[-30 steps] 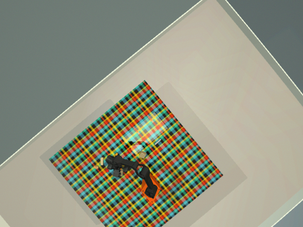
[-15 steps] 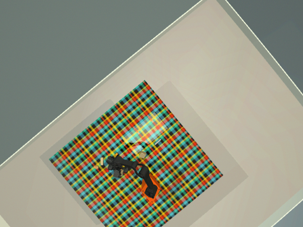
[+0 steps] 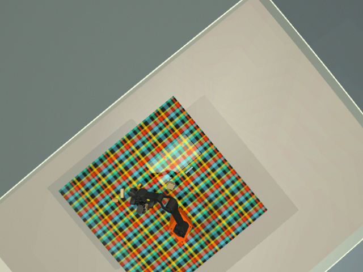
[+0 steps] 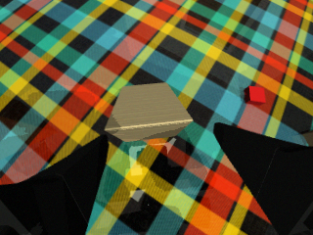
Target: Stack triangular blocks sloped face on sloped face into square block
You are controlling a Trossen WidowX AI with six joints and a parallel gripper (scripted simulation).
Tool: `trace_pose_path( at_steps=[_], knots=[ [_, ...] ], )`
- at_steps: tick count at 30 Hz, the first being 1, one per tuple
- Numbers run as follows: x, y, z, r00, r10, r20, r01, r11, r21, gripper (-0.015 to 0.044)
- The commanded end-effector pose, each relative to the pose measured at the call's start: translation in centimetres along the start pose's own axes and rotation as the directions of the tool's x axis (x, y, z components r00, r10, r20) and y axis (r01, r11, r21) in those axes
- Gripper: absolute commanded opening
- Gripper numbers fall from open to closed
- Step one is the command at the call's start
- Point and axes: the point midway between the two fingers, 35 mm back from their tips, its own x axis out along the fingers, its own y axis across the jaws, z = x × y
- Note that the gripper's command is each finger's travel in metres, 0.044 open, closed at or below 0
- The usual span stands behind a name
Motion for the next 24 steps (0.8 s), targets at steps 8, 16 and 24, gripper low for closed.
trace_pose_path(
  at_steps=[8,16,24],
  knots=[
    [2.0,0.5,0.1,1.0,0.008,-0.002,-0.008,1.0,-0.005,0.044],
    [3.3,0.8,0.2,1.0,0.008,-0.002,-0.008,1.0,-0.005,0.044],
    [4.3,1.0,0.2,1.0,0.009,-0.001,-0.009,1.0,-0.005,0.044]
  ],
)
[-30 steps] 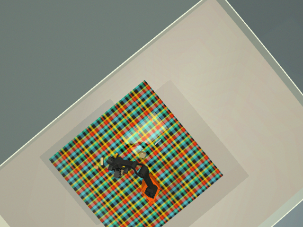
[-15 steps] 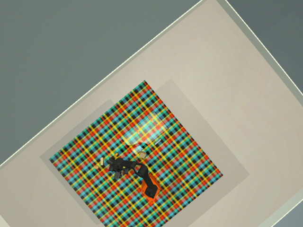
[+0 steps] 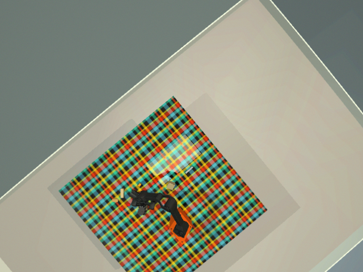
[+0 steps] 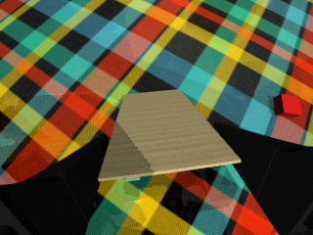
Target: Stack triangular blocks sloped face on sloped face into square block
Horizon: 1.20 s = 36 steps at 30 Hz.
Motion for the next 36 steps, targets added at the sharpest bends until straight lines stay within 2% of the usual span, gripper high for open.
trace_pose_path(
  at_steps=[1,7,15,23,26,36],
  knots=[
    [0.5,0.3,0.1,1.0,0.006,-0.002,-0.006,1.0,-0.005,0.0414],
    [0.5,0.3,0.1,1.0,0.006,-0.002,-0.006,1.0,-0.005,0.0256],
    [0.5,0.3,0.1,1.0,0.006,-0.002,-0.006,1.0,-0.005,0.0203],
    [0.2,0.2,0.3,1.0,0.003,0.001,-0.003,1.0,-0.002,0.0],
    [0.2,0.2,0.3,1.0,0.002,-0.013,-0.002,1.0,-0.003,0.0],
    [-0.2,0.1,2.3,0.963,-0.001,-0.271,0.0,1.0,-0.005,0.0]
  ],
)
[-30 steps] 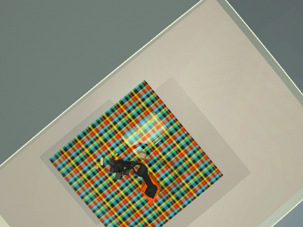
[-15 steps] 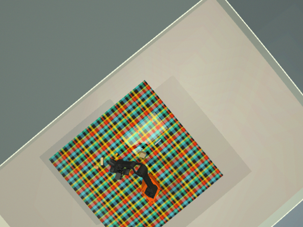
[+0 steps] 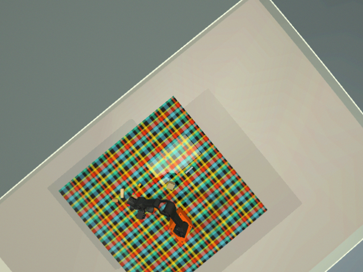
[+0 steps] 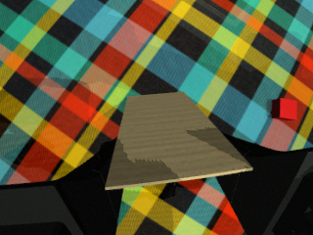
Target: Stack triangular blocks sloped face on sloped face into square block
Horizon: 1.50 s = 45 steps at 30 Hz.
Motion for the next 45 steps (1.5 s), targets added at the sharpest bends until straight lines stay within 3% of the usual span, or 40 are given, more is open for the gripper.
trace_pose_path(
  at_steps=[1,19,32,41,42,45],
  knots=[
    [-0.3,0.2,0.9,0.994,0.0,-0.108,0.0,1.0,-0.001,0.0],
    [-0.3,0.1,4.6,0.84,-0.006,-0.542,0.004,1.0,-0.005,0.0],
    [0.6,0.1,7.0,0.629,-0.009,-0.778,0.005,1.0,-0.007,0.0],
    [1.7,0.1,8.5,0.43,-0.01,-0.903,0.006,1.0,-0.008,0.0],
    [1.5,0.4,7.9,0.505,0.002,-0.863,-0.007,1.0,-0.002,0.0026],
    [1.5,0.4,7.9,0.505,0.002,-0.863,-0.007,1.0,-0.002,0.0105]
  ],
)
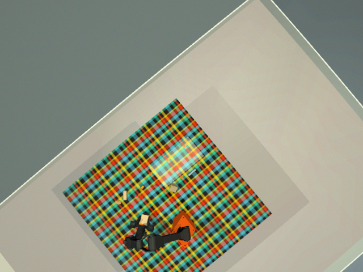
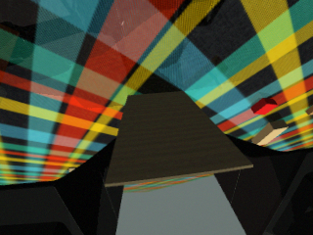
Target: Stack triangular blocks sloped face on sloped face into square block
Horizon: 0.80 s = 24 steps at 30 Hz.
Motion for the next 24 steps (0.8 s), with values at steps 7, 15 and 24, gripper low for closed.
trace_pose_path(
  at_steps=[7,15,24],
  knots=[
    [0.1,0.07,-0.12,1.0,0.006,0.012,-0.006,1.0,0.003,0.0289],
    [0.1,0.07,-0.12,1.0,0.006,0.012,-0.006,1.0,0.003,0.044],
    [-0.11,0.03,-0.25,1.0,0.006,0.013,-0.006,1.0,0.003,0.044]
  ],
)
